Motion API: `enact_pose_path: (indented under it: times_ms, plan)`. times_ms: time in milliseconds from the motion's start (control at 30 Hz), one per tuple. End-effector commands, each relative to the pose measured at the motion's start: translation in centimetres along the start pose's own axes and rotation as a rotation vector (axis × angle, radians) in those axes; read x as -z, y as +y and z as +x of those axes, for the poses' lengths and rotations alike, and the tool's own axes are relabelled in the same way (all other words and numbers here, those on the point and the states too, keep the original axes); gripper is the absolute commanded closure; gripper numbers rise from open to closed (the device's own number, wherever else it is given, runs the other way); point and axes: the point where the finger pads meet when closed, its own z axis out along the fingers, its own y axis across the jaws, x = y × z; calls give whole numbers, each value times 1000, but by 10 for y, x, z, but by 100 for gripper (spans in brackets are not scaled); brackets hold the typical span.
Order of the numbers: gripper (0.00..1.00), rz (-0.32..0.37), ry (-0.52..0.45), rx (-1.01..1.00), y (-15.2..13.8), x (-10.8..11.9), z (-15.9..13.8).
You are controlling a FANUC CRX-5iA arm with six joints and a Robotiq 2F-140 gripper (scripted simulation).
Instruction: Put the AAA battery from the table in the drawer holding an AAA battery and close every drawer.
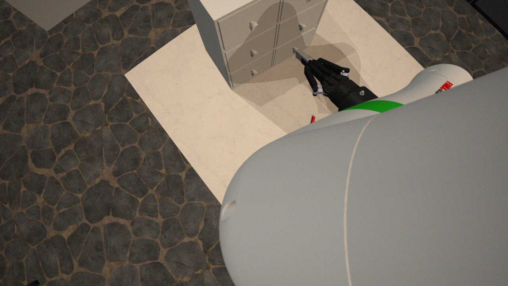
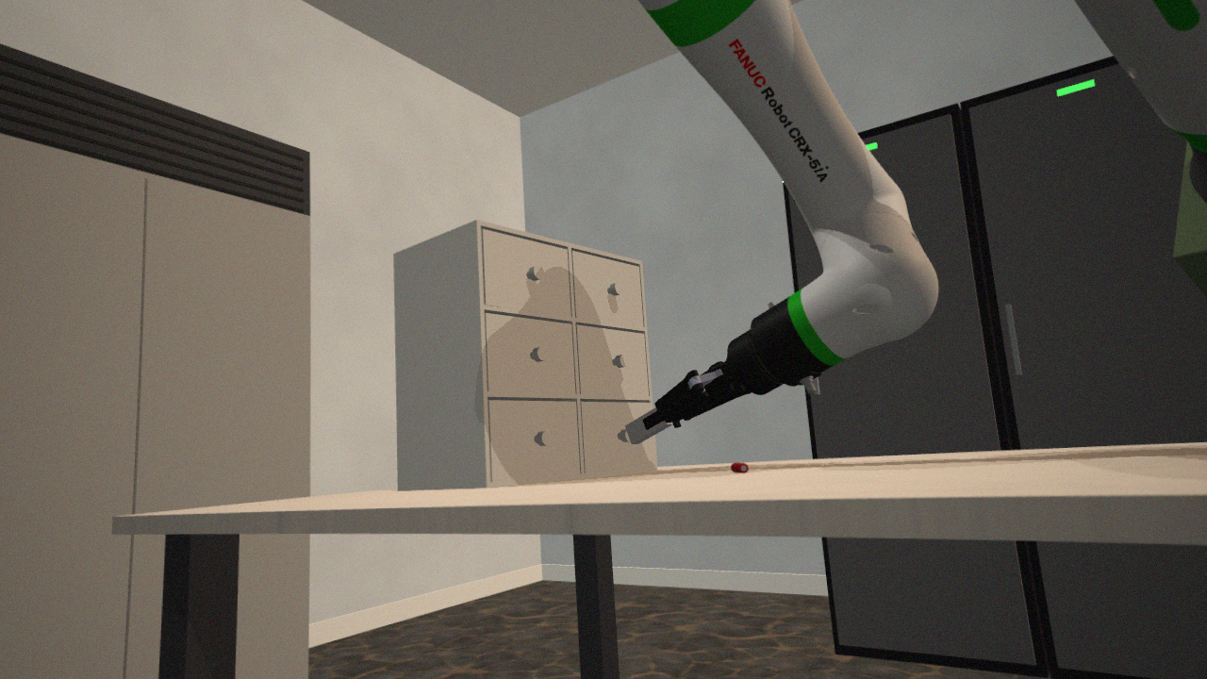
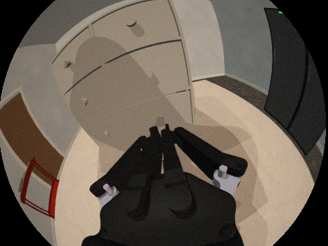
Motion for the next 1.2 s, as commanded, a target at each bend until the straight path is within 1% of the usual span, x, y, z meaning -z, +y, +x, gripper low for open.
enact_pose_path:
  times_ms: [0,433,767,1000,1100,1167]
  plan:
    - [100,0,0,0,0,0,0]
    - [100,0,0,0,0,3,-1]
    - [100,0,0,0,0,43,-16]
    - [100,0,0,0,0,47,-17]
    - [100,0,0,0,0,54,-11]
    - [100,0,0,0,0,65,0]
